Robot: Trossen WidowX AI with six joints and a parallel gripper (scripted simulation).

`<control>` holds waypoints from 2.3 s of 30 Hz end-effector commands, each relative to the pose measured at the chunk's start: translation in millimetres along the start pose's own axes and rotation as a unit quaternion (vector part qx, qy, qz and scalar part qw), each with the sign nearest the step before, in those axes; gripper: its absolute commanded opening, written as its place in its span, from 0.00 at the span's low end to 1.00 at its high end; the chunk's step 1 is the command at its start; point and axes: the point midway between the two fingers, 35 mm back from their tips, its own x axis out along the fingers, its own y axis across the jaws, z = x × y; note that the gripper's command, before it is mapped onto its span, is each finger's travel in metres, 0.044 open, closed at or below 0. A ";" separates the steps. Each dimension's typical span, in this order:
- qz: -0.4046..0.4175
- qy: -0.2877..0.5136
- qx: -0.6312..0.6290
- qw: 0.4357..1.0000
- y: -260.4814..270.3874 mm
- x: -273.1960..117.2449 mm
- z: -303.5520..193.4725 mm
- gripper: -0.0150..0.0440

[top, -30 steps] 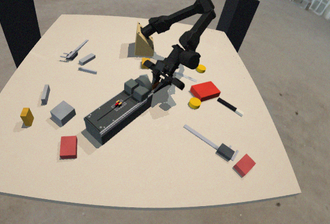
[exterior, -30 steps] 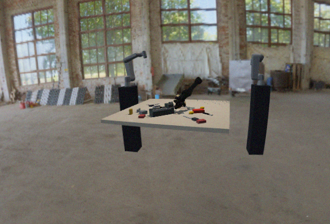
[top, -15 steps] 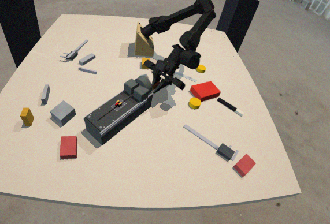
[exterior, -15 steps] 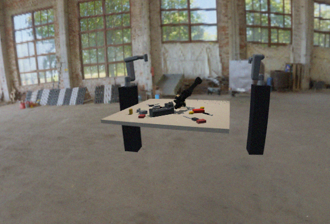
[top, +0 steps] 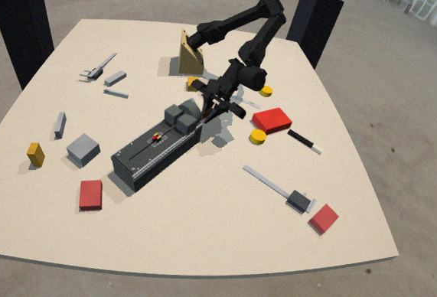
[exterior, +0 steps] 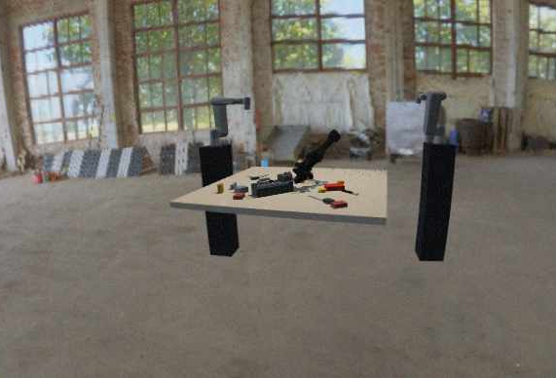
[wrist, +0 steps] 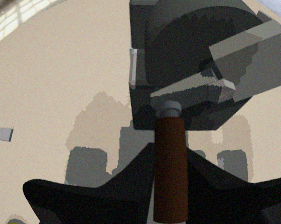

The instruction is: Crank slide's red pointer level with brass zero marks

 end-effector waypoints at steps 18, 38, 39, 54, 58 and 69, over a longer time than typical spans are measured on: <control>0.008 -0.005 -0.001 1.000 8.1 -12.2 11.6 0.25; 0.008 -0.006 -0.001 1.000 0.8 -27.5 27.2 0.25; 0.008 -0.006 -0.001 1.000 -0.2 -28.3 28.1 0.25; 0.007 -0.006 -0.001 1.000 -17.4 -35.2 35.3 0.25; 0.007 -0.006 -0.001 1.000 -21.9 -35.5 35.7 0.25; 0.007 -0.006 -0.001 1.000 -30.3 -34.9 35.4 0.25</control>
